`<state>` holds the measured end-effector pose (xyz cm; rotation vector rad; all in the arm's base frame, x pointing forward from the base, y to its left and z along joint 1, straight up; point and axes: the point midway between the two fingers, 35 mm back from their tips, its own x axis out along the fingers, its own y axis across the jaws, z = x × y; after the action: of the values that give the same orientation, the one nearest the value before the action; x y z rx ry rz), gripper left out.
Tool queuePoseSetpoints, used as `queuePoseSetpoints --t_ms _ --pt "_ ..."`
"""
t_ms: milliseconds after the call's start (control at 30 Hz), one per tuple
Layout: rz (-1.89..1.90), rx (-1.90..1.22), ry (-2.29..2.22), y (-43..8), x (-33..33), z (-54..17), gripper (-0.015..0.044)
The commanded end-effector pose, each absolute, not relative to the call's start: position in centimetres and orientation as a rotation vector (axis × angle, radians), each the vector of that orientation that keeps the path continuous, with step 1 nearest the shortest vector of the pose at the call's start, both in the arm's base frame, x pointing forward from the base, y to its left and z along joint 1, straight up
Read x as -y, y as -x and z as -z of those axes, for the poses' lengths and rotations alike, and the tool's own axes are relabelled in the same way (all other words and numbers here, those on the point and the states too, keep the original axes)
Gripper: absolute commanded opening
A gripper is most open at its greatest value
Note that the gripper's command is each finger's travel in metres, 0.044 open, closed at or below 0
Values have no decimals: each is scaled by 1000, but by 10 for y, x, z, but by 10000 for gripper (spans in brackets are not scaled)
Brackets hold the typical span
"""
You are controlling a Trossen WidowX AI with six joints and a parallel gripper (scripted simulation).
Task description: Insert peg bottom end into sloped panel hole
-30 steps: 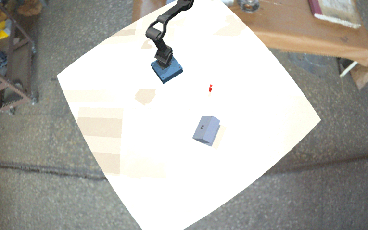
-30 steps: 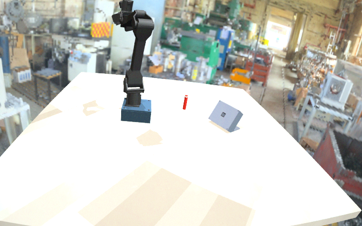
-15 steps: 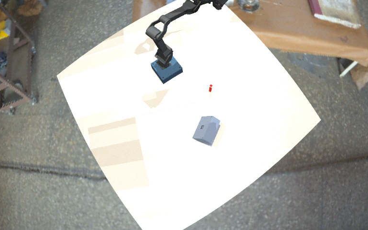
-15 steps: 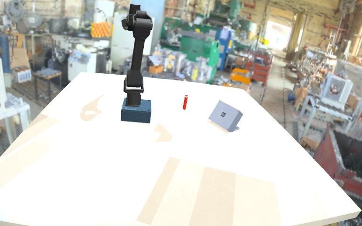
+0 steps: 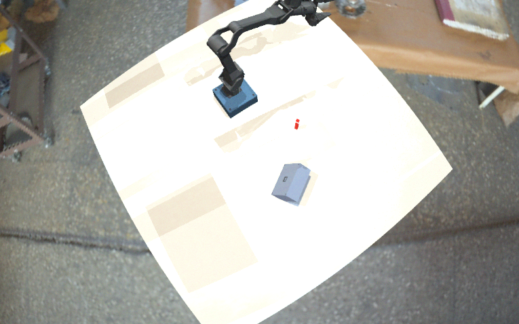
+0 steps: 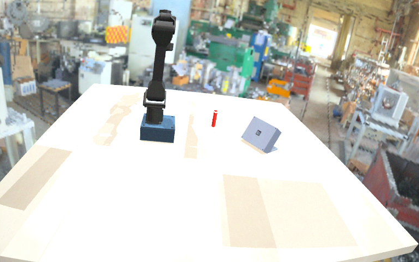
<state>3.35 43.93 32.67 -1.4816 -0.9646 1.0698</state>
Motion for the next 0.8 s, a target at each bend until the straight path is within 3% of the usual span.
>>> queuePoseSetpoints --t_ms 0,767 --pt "-1095 886 1482 -48 -439 -315 440" --pt "-1170 254 1415 -156 -404 -237 440"
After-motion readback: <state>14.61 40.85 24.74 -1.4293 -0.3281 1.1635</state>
